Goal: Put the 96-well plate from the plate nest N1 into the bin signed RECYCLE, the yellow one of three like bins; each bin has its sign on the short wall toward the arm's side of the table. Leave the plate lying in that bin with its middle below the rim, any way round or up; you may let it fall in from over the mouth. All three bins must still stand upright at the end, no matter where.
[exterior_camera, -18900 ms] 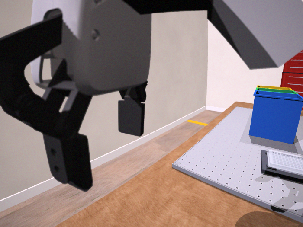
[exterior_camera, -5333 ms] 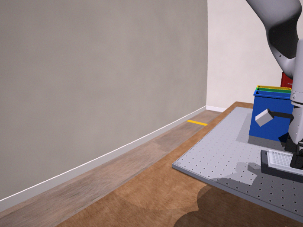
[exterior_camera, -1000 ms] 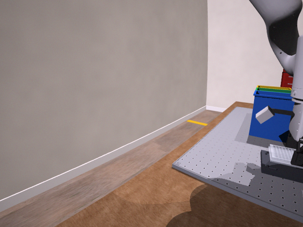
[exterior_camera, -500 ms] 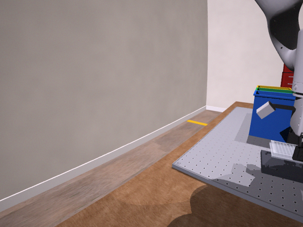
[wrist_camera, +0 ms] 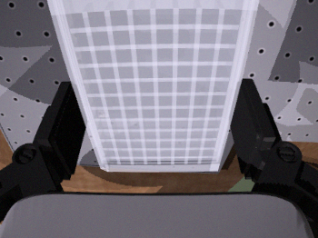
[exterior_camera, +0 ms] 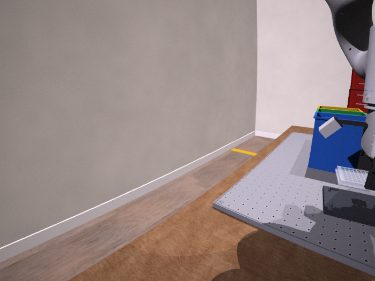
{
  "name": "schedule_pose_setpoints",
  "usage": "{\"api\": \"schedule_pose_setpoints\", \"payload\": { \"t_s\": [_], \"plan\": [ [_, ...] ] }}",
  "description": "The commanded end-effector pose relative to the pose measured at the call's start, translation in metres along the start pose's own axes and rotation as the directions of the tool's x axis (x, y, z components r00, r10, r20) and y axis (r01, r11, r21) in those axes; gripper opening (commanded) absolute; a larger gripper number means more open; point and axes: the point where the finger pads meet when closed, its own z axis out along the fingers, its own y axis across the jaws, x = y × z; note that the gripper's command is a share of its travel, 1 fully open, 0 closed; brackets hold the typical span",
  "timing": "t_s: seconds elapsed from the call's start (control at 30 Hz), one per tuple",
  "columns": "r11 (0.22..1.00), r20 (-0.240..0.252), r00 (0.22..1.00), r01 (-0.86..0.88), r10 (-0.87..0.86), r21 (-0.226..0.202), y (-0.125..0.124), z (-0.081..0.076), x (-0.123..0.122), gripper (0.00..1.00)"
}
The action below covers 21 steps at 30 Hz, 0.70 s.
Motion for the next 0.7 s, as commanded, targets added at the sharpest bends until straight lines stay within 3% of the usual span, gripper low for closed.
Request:
{"api": "schedule_pose_setpoints", "payload": {
  "t_s": [0.0, 0.67],
  "plan": [
    [1.0, -0.001, 1.0, 0.0, 0.0, 0.0, 0.0, -0.011, 0.0, 0.0],
    [1.0, -0.001, 1.0, 0.0, 0.0, 0.0, 0.0, -0.041, 0.0, 0.0]
  ]
}}
